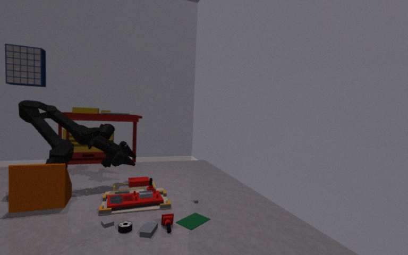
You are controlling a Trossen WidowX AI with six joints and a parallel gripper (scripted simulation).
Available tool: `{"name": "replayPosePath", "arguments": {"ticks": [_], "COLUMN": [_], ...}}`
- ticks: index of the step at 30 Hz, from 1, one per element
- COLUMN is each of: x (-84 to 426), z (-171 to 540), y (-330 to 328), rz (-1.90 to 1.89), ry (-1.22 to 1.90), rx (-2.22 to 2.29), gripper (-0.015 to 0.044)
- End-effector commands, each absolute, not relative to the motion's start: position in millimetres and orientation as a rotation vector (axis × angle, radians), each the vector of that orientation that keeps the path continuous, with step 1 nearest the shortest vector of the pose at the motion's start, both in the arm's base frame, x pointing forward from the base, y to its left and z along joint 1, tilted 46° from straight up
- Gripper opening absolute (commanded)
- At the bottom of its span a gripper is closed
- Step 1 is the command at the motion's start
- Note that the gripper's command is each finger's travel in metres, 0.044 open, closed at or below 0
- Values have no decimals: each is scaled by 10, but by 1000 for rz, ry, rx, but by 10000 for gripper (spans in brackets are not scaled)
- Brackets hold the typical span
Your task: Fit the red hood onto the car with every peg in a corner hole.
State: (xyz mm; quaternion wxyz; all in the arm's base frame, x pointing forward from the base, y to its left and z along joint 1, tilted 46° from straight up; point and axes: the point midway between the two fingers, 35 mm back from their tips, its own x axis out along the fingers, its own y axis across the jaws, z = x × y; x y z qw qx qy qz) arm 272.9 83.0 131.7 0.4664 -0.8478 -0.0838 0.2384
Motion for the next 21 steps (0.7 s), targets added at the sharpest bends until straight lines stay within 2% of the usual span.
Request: {"name": "replayPosePath", "arguments": {"ticks": [1, 5, 6, 17, 21], "x": [2587, 2459, 2577, 2577, 2577], "z": [1392, 1422, 1377, 1377, 1377], "y": [753, 693, 744, 744, 744], "rz": [576, 575, 585, 585, 585], "ry": [-236, -256, -230, -230, -230], "rx": [-2153, -2213, -2155, -2155, -2155], "gripper": [440, 440, 440, 440, 335]}}
